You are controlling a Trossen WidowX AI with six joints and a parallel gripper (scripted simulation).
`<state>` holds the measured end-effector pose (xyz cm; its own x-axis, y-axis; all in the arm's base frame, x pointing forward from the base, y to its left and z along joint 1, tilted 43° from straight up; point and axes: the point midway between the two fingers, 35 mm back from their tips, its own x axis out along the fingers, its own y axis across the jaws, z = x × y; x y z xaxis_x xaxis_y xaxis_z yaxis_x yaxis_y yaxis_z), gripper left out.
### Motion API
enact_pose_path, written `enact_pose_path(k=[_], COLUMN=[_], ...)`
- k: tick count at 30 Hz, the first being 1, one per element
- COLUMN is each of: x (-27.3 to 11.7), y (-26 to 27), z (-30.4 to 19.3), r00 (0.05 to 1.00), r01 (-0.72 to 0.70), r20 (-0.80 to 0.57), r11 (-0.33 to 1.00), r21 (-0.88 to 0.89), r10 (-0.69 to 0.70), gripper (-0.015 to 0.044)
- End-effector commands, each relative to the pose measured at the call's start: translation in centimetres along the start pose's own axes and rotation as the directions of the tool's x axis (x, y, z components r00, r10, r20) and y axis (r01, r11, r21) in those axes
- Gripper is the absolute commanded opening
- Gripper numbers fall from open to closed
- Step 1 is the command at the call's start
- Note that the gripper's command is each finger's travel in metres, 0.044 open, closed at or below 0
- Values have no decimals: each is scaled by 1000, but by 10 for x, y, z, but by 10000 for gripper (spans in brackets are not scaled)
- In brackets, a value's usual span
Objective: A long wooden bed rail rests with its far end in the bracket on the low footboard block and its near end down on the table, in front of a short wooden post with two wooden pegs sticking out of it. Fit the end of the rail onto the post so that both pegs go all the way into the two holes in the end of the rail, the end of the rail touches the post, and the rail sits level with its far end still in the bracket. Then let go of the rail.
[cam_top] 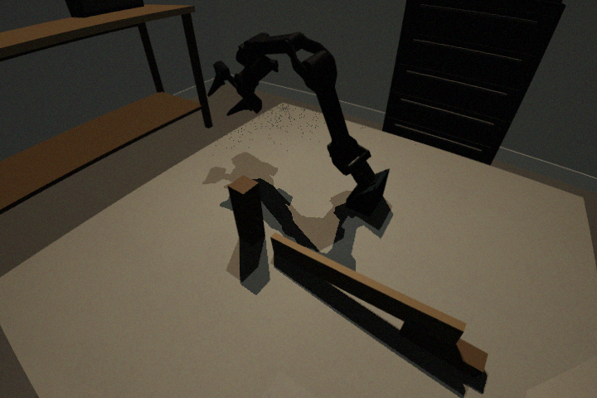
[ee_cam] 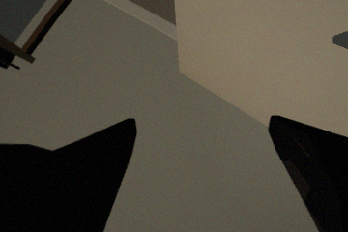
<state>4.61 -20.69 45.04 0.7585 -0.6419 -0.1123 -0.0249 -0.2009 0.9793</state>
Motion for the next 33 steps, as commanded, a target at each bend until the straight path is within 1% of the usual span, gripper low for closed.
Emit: enact_pose_path(k=[1, 2, 5, 8, 13, 19, 26, 33], x=[0, 2, 11, 28, 63, 110, 160, 199], y=[0, -1, -7, -16, -34, -61, -97, -136], z=[0, 1, 5, 8, 5, -12, -48, -99], r00=[1000, 1000, 999, 994, 972, 920, 839, 748], r01=[2, 6, 39, 88, 153, 179, 112, -51], r20=[-1, -3, -22, -58, -129, -210, -274, -301], r11=[1000, 1000, 998, 989, 944, 833, 642, 401], r21=[-2, -7, -43, -122, -291, -523, -758, -915], r10=[-2, -6, -40, -95, -197, -330, -470, -592], gripper=[426, 440, 440, 440, 440, 440, 440, 440])
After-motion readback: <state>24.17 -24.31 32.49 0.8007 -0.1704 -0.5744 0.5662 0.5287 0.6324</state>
